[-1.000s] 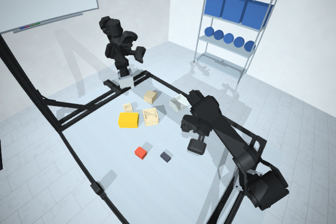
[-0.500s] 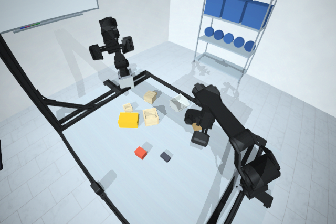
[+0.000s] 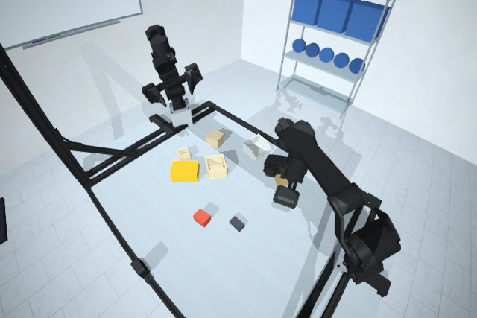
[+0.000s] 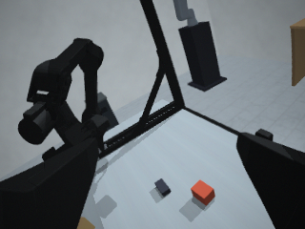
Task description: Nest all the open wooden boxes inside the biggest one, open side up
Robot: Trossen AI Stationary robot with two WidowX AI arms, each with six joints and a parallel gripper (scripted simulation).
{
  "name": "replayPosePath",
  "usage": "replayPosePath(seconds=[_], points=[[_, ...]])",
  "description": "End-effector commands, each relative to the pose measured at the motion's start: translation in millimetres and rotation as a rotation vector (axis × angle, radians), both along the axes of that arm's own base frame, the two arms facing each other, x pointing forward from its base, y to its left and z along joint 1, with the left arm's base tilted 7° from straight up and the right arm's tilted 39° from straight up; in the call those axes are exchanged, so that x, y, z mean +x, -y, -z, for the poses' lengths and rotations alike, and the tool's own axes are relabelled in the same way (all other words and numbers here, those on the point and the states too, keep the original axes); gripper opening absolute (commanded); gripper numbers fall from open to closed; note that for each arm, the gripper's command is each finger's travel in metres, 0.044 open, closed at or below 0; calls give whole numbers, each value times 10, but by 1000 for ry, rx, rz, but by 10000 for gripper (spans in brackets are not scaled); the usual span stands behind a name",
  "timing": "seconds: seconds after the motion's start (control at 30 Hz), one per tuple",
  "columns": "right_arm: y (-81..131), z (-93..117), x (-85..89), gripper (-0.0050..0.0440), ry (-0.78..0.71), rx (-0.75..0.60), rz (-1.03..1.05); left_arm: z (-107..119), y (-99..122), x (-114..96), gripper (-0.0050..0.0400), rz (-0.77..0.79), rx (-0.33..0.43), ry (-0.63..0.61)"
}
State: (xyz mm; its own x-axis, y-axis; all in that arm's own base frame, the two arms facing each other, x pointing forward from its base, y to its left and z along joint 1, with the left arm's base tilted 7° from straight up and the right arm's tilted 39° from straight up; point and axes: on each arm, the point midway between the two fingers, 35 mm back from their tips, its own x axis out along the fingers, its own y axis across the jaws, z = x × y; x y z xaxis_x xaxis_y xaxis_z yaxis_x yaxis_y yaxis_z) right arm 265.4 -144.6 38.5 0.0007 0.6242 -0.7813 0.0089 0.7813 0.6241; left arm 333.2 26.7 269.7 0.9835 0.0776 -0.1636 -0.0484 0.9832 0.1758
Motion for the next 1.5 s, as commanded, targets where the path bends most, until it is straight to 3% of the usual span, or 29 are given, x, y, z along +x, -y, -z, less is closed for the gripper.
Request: replayPosePath(seconds=[0.0,0.23,0.37,0.5,0.57,0.73,0.93,1.27,1.47], points=[[9,8,6,400,-2,-3,5,135,-80,39,400,-8,44,-63],[32,23,10,400,-13,-12,23,1128,-604,-16,400,-4,278,-512],[22,16,8,400,-8,-8,15,1703,-856,-245,400,92,359,-793],[12,10,7,400,-4,-4,7,2174,-1015,-575,400,240,381,-1033],[12,10,7,400,-4,-4,7,2174,-1015,-575,400,240,381,-1033],[2,3,5,400,1,0,-1,2552,-1080,-978,400,441,345,-1226],[-5,-1,4,400,4,3,-6,2746,-1070,-1272,400,604,287,-1319],[-6,-2,4,400,5,4,-7,2796,-1060,-1342,400,646,270,-1336],[-6,-2,4,400,5,4,-7,2978,-1040,-1335,400,646,270,-1336]])
